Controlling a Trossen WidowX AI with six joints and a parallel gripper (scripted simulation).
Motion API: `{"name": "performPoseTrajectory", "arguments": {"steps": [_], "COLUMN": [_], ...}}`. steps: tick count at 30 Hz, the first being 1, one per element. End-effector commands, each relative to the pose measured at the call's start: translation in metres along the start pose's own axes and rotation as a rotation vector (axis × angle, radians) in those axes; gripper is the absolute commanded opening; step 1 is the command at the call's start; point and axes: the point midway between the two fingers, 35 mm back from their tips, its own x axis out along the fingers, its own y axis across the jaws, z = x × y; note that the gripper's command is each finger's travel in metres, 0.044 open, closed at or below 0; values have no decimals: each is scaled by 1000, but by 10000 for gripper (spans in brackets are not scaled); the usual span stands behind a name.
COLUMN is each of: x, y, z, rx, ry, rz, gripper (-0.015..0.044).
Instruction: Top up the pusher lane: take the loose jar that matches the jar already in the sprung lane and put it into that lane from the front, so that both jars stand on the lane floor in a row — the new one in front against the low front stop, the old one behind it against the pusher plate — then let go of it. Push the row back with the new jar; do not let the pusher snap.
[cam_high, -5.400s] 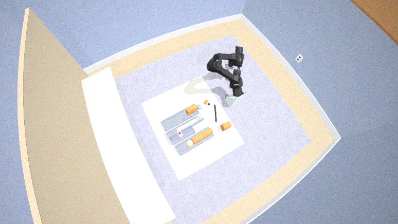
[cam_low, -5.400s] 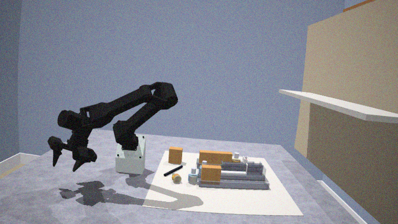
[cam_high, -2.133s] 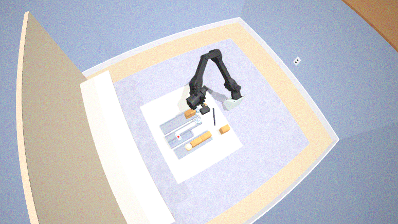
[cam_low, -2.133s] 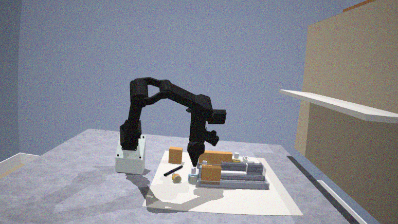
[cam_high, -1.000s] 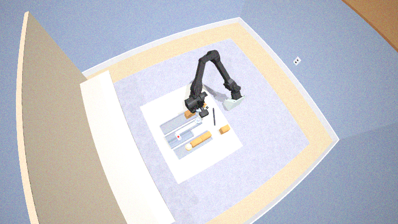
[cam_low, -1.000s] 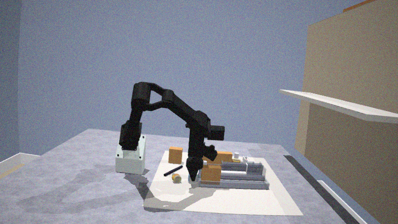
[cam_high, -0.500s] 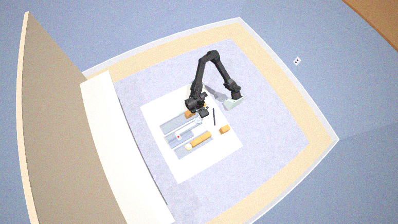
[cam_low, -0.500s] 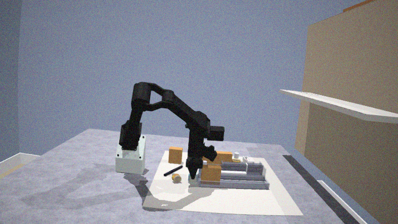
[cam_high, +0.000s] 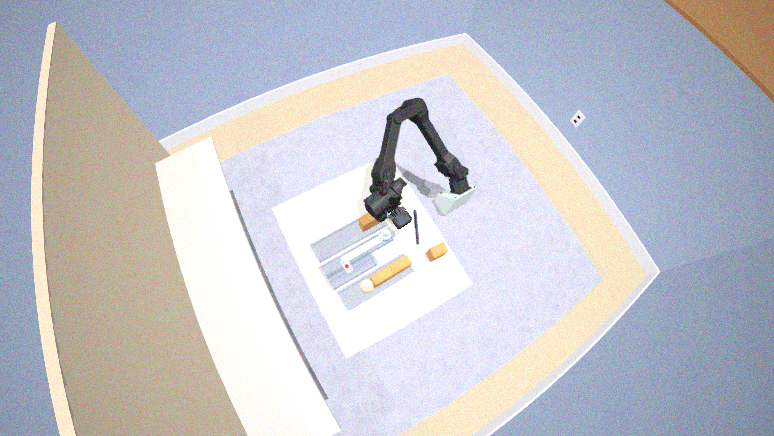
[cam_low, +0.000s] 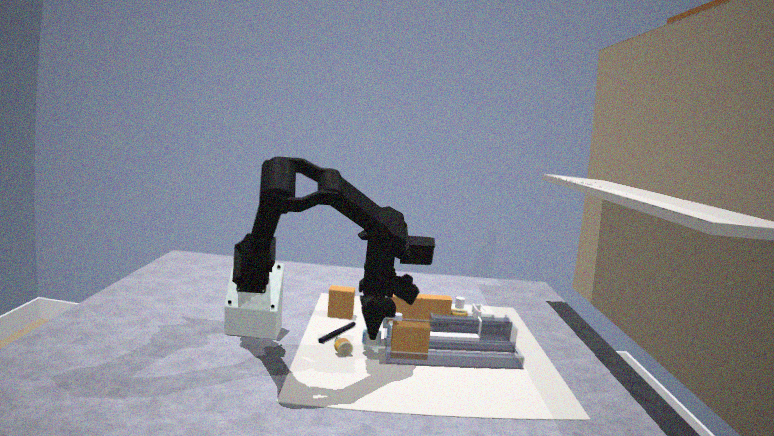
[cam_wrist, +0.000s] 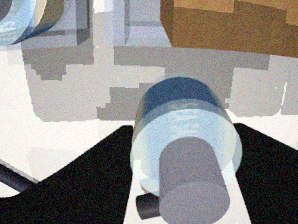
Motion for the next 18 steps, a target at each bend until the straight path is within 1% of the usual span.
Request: {"name": "performPoseTrajectory", "arguments": {"steps": [1,10,18], "x": [11,-40,-88], "y": [8,5,0], "z": [-17,0,6], "rx": [-73,12,91], "ry": [75,20,-24], "rz": [13,16,21], "gripper": [0,0,0]}}
